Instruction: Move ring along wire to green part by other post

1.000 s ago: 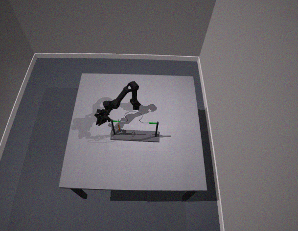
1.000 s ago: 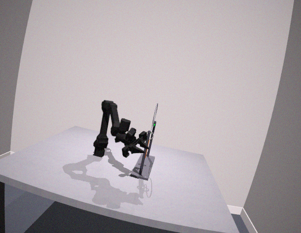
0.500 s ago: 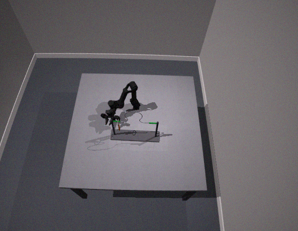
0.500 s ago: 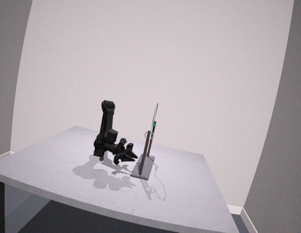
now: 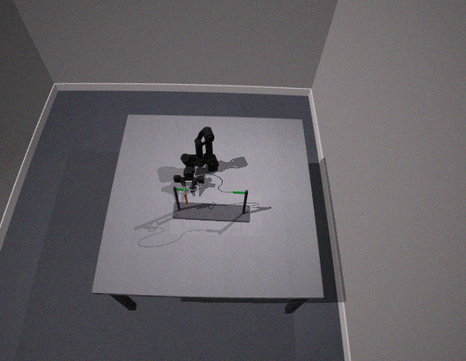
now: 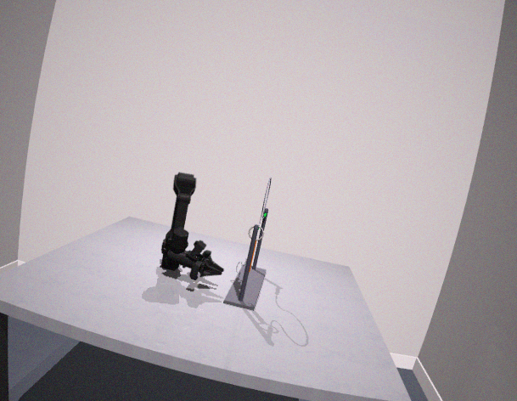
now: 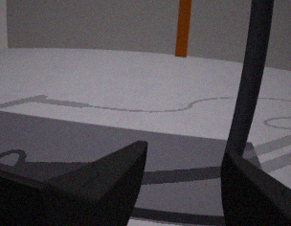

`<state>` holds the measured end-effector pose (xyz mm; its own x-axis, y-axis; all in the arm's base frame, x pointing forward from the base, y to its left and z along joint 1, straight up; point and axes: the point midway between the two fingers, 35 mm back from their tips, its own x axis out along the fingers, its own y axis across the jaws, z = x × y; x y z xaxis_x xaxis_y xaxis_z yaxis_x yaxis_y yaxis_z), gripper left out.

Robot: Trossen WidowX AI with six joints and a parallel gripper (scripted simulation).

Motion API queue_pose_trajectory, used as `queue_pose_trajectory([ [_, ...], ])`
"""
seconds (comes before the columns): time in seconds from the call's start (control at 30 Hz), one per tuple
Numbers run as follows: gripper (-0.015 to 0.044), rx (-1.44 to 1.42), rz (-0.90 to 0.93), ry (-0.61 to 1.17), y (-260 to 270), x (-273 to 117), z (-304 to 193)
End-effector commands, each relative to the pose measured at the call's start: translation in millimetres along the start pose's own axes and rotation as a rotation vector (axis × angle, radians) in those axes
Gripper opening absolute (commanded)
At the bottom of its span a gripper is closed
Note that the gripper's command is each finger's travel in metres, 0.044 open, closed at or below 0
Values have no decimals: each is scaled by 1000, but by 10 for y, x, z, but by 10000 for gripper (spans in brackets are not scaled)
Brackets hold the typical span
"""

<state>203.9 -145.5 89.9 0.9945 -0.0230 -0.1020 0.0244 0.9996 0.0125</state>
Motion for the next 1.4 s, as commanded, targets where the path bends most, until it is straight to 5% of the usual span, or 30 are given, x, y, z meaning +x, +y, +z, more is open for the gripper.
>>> queue_pose_trajectory([
  [0.0,160,-22,14,-4,65,-27,-12],
  [0.53,160,-24,-8,-23,55,409,498],
  [1.37,160,-24,-8,-24,27,695,537],
])
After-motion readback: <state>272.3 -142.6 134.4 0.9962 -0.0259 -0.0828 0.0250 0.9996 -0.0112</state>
